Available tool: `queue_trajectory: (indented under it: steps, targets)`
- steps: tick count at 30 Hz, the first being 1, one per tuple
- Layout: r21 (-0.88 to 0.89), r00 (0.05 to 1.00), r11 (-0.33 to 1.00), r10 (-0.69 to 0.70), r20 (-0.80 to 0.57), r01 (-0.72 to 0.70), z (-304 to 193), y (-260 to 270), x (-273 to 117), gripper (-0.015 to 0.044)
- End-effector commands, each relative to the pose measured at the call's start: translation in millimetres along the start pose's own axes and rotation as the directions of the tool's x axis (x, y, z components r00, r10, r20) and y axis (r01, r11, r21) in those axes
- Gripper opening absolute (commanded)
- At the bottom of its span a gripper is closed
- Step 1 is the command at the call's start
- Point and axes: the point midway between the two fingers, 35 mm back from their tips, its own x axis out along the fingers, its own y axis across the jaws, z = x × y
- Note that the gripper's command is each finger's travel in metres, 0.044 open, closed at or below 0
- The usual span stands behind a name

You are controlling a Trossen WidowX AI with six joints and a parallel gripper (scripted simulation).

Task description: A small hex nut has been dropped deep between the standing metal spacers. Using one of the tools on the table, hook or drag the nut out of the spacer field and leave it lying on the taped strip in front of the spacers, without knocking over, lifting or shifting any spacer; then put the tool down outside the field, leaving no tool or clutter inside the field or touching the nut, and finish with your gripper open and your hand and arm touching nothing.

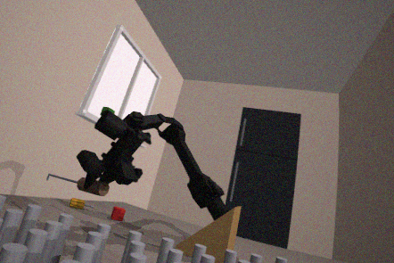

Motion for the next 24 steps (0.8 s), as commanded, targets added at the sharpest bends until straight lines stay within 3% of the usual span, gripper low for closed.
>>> queue_trajectory:
  steps: [1, 24]
  targets:
    - [-0.007, 1.0, 1.0, 0.0, 0.001, 0.0, 2.3, -0.2, 1.7, 0.0]
    - [-0.006, 1.0, 1.0, -0.001, 0.006, 0.001, 9.1, -1.8, 12.2, 0.0]
